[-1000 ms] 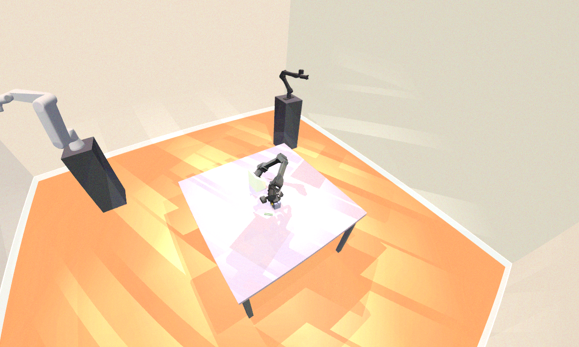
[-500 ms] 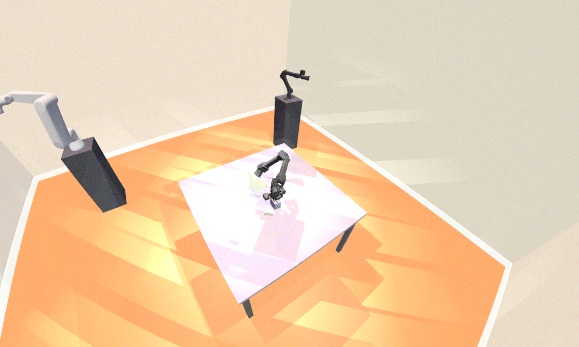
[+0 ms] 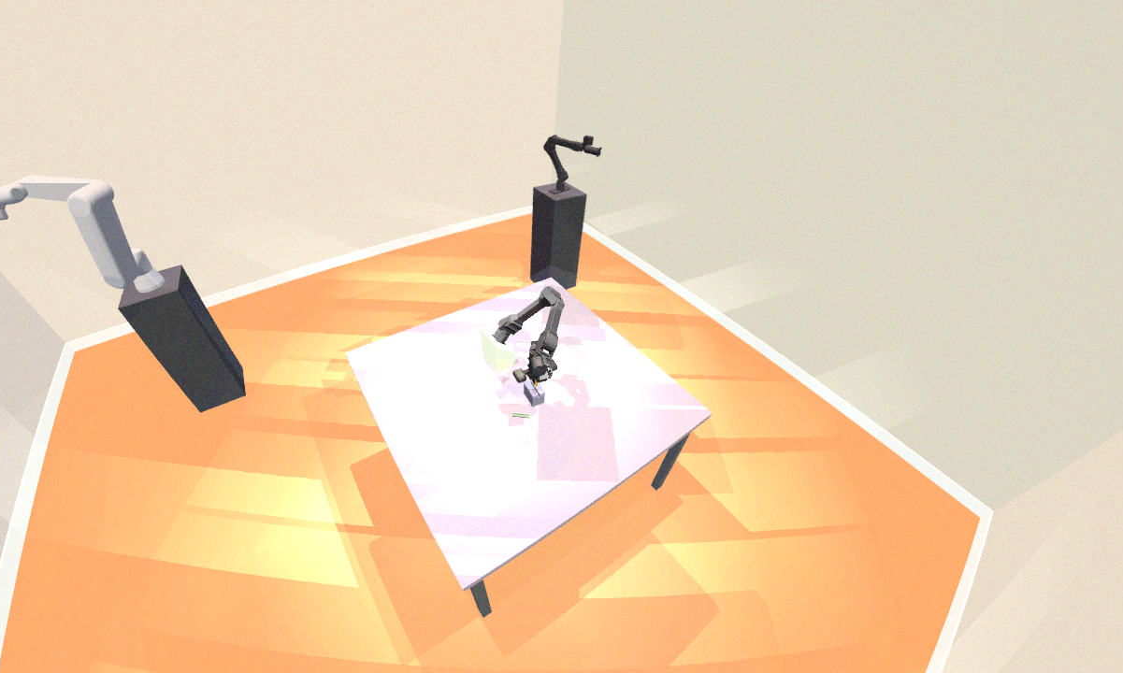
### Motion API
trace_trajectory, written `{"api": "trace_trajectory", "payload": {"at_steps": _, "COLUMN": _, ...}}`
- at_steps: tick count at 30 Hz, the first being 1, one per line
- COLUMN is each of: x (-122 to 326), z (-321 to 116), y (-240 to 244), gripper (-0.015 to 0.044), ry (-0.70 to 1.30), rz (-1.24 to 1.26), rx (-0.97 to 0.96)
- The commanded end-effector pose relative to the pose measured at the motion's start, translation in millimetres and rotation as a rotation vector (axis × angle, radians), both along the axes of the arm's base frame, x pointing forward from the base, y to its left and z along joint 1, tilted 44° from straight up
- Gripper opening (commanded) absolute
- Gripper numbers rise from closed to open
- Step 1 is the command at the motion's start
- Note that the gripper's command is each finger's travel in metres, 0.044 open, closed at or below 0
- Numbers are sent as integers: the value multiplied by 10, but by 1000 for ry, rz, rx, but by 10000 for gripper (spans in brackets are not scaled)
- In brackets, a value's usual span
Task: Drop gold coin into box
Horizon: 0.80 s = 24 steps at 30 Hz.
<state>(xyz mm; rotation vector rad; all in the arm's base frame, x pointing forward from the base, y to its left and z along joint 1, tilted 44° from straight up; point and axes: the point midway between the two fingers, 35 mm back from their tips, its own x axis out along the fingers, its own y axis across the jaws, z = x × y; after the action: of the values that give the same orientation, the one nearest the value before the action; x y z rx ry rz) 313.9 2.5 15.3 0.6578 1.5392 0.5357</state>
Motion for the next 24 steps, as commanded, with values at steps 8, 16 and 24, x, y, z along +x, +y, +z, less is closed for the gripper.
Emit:
{"api": "trace_trajectory", "payload": {"at_steps": 8, "x": 0, "z": 0, "y": 0, "gripper": 0, "ry": 0, "rz": 0, "rx": 0}}
{"api": "trace_trajectory", "payload": {"at_steps": 16, "x": -26, "z": 12, "y": 26, "gripper": 0, "ry": 3, "rz": -3, "rx": 0}}
{"api": "trace_trajectory", "payload": {"at_steps": 24, "x": -17, "z": 12, "y": 23, "gripper": 0, "ry": 2, "rz": -1, "rx": -1}}
